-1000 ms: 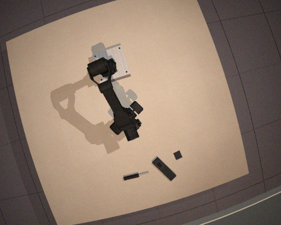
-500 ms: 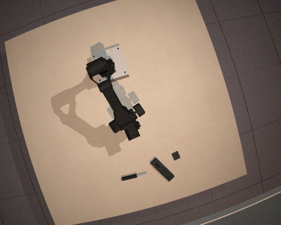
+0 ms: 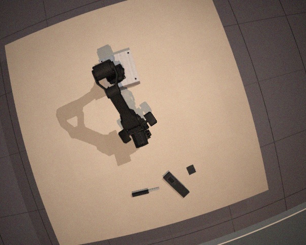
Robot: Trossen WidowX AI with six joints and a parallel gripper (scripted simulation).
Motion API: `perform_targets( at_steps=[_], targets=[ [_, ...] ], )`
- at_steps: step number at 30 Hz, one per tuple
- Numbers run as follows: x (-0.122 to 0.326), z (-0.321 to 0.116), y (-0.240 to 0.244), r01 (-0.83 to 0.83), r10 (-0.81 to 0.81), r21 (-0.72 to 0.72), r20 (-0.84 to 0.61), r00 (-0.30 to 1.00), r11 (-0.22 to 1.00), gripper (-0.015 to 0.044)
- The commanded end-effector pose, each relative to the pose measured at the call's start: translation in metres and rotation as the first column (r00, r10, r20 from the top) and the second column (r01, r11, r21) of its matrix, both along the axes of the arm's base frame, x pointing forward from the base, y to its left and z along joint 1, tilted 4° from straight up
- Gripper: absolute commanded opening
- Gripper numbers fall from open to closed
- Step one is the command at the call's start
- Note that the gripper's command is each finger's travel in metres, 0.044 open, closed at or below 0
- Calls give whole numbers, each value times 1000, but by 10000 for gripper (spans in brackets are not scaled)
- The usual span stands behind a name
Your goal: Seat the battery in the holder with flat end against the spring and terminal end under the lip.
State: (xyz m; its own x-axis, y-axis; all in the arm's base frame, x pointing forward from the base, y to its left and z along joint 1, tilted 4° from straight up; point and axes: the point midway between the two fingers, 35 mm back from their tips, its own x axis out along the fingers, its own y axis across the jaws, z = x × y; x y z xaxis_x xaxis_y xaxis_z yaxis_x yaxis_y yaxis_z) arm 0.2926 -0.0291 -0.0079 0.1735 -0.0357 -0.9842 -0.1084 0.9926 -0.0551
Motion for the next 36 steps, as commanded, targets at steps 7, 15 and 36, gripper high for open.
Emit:
perform_targets(
  at_steps=[7, 15, 36],
  targets=[
    [0, -5, 0, -10, 9, 6, 59, 998, 1000, 82],
    [-1, -10, -1, -11, 10, 13, 108, 994, 1000, 82],
    [-7, -19, -2, -20, 13, 28, 236, 972, 999, 82]
  ],
)
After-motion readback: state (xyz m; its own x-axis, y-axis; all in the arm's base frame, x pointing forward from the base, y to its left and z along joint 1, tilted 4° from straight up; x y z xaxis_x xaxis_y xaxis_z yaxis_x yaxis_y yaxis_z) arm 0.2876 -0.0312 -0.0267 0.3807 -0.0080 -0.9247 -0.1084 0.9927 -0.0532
